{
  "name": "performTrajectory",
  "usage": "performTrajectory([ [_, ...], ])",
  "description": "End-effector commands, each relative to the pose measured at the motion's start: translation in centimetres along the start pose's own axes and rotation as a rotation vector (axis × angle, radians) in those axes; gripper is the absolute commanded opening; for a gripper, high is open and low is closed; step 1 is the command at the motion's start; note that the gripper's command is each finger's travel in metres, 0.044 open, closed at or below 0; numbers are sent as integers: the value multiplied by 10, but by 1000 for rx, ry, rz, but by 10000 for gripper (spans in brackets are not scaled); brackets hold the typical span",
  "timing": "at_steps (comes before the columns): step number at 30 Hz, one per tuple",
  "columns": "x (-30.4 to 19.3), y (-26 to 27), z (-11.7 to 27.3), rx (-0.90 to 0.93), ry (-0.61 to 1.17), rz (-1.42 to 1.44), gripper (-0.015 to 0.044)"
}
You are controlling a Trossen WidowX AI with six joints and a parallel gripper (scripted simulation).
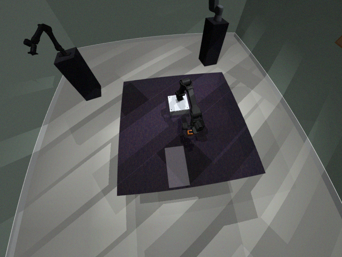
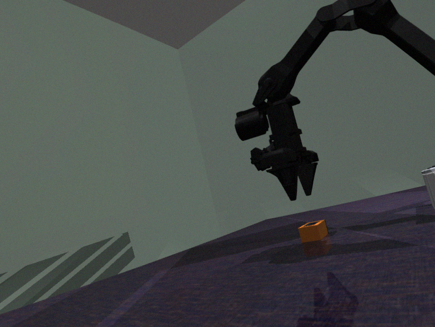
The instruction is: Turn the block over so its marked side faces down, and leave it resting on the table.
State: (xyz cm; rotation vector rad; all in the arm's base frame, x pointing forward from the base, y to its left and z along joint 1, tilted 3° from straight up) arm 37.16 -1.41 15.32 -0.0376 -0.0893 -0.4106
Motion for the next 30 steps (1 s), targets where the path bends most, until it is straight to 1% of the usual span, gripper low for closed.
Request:
performTrajectory([
  [1,-2,-2,-26,-6,29,10,440],
  [4,-2,-2,-26,-6,29,10,440],
  [8,-2,-3,-41,-6,29,10,440],
  [13,-2,-3,-42,-6,29,10,440],
  [30,-3,-3,-70,-6,29,10,440],
])
Point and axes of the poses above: the point midway between the two fingers, 35 mm back from their tips, its own z axis back along the fingers, its own y axis across the jaws, x = y × z, the point moved 10 cm from there along z, back along the fingers, and after that the axes turned 12 degrees about -z, right-handed, at the moved point
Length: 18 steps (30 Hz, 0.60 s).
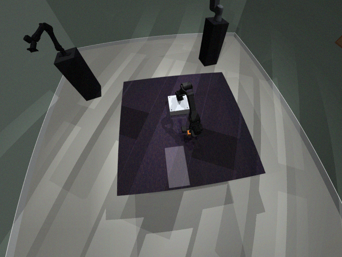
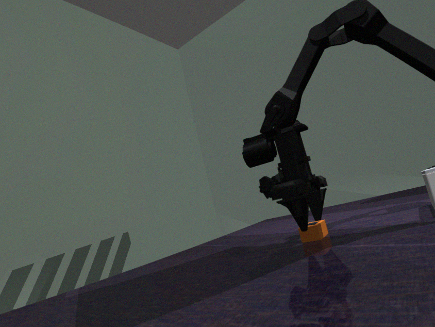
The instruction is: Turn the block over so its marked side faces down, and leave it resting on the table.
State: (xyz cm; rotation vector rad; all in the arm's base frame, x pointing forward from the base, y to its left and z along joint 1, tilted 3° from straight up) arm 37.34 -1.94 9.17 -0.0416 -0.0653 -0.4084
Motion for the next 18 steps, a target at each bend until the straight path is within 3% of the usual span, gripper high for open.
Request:
performTrajectory([
  [1,-1,0,-10,3,6,7,440],
  [4,-1,0,-12,3,6,7,440],
  [10,-1,0,-12,3,6,7,282],
  [18,-1,0,-12,3,6,7,229],
])
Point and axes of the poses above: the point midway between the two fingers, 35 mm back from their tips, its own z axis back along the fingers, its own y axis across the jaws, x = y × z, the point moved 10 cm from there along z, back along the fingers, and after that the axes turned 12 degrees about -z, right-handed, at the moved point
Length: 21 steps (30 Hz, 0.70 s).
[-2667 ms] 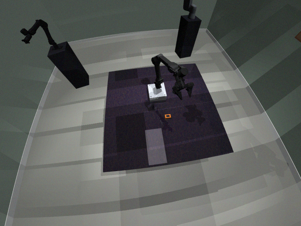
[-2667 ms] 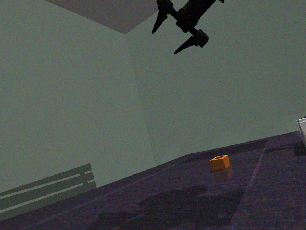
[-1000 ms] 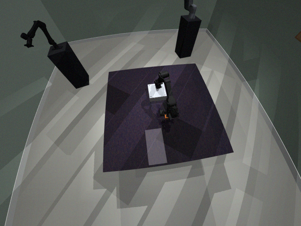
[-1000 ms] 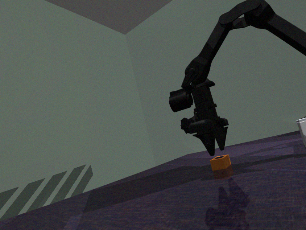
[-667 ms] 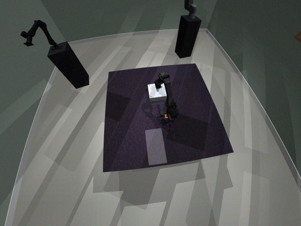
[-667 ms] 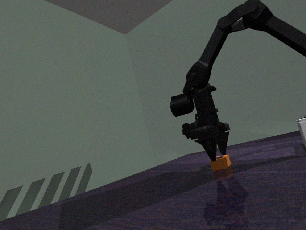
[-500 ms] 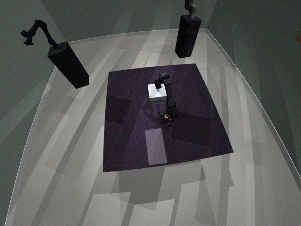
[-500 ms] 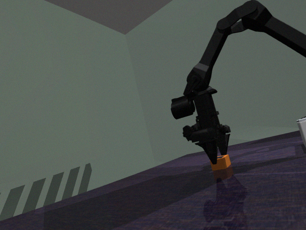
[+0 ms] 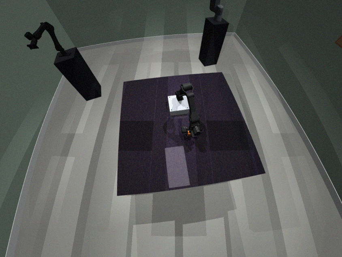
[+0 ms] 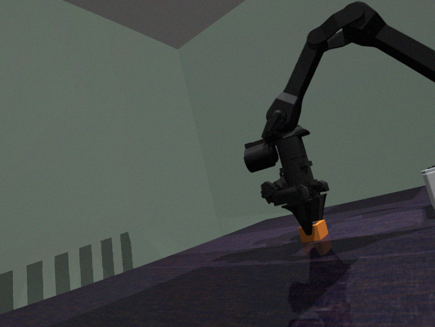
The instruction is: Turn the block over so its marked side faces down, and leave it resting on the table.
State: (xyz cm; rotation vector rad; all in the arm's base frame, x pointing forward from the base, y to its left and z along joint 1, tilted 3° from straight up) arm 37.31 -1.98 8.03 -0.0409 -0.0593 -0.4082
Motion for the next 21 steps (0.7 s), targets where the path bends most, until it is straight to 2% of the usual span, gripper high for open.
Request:
performTrajectory([
  [1,0,0,-1,3,0,7,222],
  [13,0,0,-1,3,0,7,143],
  [18,0,0,25,3,0,7,11],
  [21,0,0,30,3,0,7,0],
])
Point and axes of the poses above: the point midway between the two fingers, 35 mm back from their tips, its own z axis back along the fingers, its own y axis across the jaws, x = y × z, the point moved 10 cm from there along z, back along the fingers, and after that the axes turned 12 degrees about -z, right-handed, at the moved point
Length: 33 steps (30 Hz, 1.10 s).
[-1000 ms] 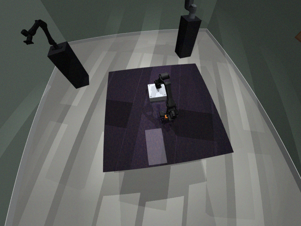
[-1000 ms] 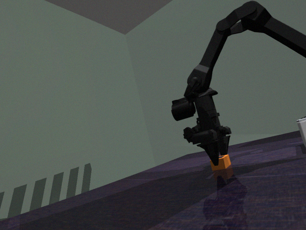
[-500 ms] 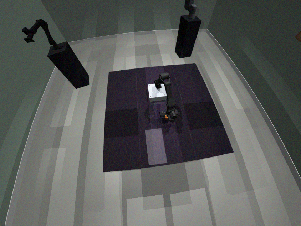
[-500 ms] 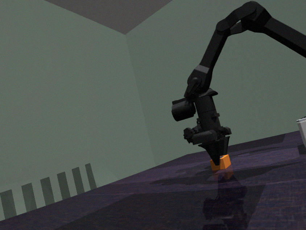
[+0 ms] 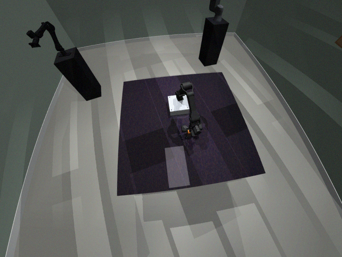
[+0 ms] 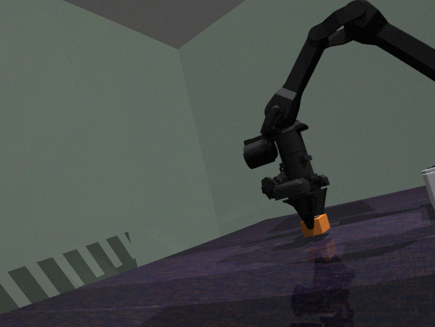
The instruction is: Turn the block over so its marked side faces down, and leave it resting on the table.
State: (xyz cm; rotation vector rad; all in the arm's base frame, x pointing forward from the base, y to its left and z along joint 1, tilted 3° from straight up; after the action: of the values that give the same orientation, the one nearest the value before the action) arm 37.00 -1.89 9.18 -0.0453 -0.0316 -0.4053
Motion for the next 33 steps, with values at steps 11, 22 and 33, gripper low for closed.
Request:
performTrajectory([
  [11,-4,0,12,30,-112,6,0],
  [22,-20,-2,2,65,-282,9,0],
  [33,-39,-7,-4,102,-452,8,0],
])
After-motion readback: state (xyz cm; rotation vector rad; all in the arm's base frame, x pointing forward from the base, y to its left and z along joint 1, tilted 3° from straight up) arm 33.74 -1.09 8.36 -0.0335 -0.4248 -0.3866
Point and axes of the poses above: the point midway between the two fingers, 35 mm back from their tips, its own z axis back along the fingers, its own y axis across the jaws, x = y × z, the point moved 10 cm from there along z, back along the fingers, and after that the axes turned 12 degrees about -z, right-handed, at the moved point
